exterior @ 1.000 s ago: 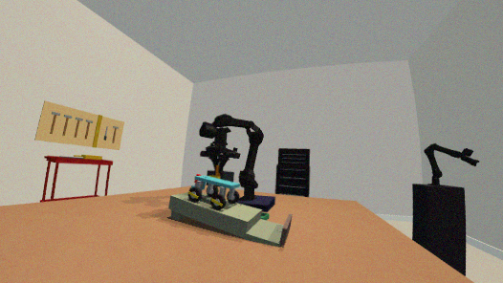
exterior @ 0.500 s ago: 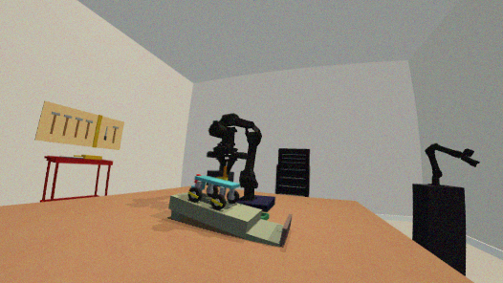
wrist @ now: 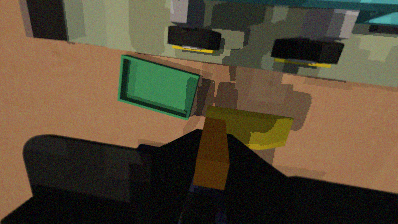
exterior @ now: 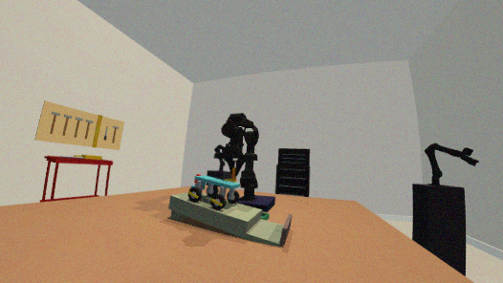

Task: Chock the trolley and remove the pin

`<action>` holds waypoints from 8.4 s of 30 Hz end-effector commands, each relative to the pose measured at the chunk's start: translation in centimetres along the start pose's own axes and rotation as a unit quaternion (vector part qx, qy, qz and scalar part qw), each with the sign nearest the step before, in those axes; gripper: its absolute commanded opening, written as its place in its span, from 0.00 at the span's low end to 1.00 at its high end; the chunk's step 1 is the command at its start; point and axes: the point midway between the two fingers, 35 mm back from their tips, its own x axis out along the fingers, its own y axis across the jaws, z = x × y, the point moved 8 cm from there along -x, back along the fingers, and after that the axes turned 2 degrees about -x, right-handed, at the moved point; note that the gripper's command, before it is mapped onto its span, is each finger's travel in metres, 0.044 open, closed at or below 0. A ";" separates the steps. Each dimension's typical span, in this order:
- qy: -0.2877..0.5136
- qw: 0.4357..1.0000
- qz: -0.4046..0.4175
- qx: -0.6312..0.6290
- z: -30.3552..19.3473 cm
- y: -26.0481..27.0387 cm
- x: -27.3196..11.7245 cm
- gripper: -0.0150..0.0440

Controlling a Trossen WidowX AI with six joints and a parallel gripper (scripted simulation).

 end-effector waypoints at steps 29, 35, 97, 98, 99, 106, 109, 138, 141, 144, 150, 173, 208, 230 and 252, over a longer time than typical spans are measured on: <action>-0.001 1.000 0.004 0.002 3.0 12.0 1.0 0.25; 0.000 1.000 -0.009 0.002 3.4 13.6 1.1 0.25; -0.001 0.999 -0.049 0.002 6.5 13.2 7.8 0.25; -0.001 0.999 -0.049 0.002 6.5 13.1 7.8 0.25; -0.001 0.999 -0.049 0.002 6.5 13.0 7.8 0.25; -0.001 0.999 -0.050 0.002 6.5 12.3 7.7 0.25; -0.001 0.999 -0.050 0.002 6.5 12.0 7.6 0.25; 0.000 0.999 -0.047 0.003 6.5 11.1 7.5 0.52; 0.000 0.999 -0.047 0.003 6.5 11.1 7.5 0.58; 0.000 0.999 -0.048 0.003 6.5 11.2 6.9 0.58; -0.001 0.999 -0.050 0.002 6.3 11.4 4.7 0.58; -0.072 0.994 -0.012 -0.085 8.2 9.9 0.6 0.58; 0.083 0.744 -0.116 -0.652 9.5 -5.7 -2.2 0.58; 0.107 0.700 -0.110 -0.697 9.2 -7.7 -0.9 0.58; 0.107 0.700 -0.110 -0.697 9.3 -8.6 1.7 0.58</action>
